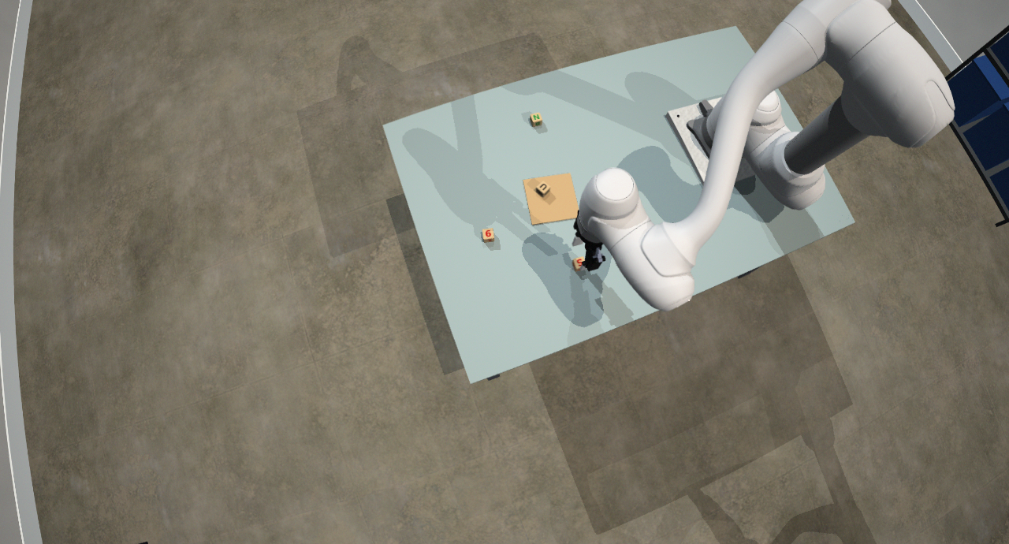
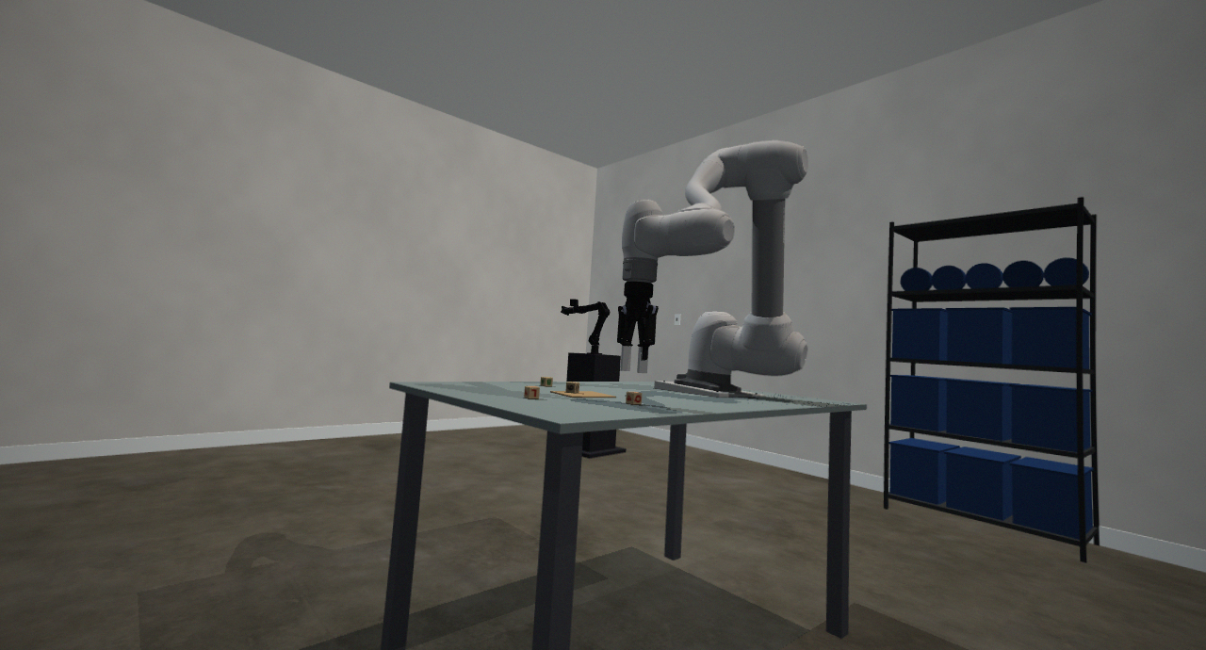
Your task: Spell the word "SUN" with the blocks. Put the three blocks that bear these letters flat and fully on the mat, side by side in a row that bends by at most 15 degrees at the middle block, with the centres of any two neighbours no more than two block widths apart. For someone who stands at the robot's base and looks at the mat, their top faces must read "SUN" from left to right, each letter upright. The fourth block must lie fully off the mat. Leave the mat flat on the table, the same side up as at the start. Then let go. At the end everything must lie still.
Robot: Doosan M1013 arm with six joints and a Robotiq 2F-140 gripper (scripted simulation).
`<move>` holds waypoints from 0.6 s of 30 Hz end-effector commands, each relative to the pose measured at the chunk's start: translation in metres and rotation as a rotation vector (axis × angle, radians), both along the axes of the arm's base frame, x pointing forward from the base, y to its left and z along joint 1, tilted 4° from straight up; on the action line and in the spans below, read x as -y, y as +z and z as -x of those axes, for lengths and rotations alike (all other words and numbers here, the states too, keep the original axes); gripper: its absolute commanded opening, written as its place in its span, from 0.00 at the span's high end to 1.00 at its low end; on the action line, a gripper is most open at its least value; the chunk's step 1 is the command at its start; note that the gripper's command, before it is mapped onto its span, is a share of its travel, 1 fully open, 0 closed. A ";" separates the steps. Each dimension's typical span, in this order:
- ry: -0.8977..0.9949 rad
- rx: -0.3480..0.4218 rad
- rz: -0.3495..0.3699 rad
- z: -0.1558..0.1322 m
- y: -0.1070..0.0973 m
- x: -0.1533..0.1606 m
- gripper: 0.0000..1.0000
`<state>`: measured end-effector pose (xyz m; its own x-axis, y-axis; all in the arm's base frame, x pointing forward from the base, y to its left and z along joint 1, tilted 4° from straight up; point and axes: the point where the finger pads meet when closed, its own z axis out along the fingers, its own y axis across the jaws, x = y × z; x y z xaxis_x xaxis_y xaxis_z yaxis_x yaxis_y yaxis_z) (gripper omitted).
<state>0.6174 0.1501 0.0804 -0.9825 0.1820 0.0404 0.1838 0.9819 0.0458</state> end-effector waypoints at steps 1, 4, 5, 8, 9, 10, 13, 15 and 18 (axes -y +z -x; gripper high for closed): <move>-0.003 -0.006 -0.003 0.002 -0.010 -0.005 0.60; -0.003 -0.006 -0.003 0.003 -0.015 -0.005 0.60; -0.003 -0.006 -0.003 0.003 -0.017 -0.005 0.60; -0.003 -0.006 -0.003 0.003 -0.021 -0.005 0.60; -0.003 -0.006 -0.003 0.003 -0.023 -0.005 0.60; -0.003 -0.006 -0.003 0.003 -0.024 -0.006 0.60; -0.003 -0.006 -0.003 0.003 -0.026 -0.006 0.60; -0.003 -0.006 -0.003 0.003 -0.029 -0.006 0.60; -0.003 -0.006 -0.003 0.003 -0.032 -0.006 0.60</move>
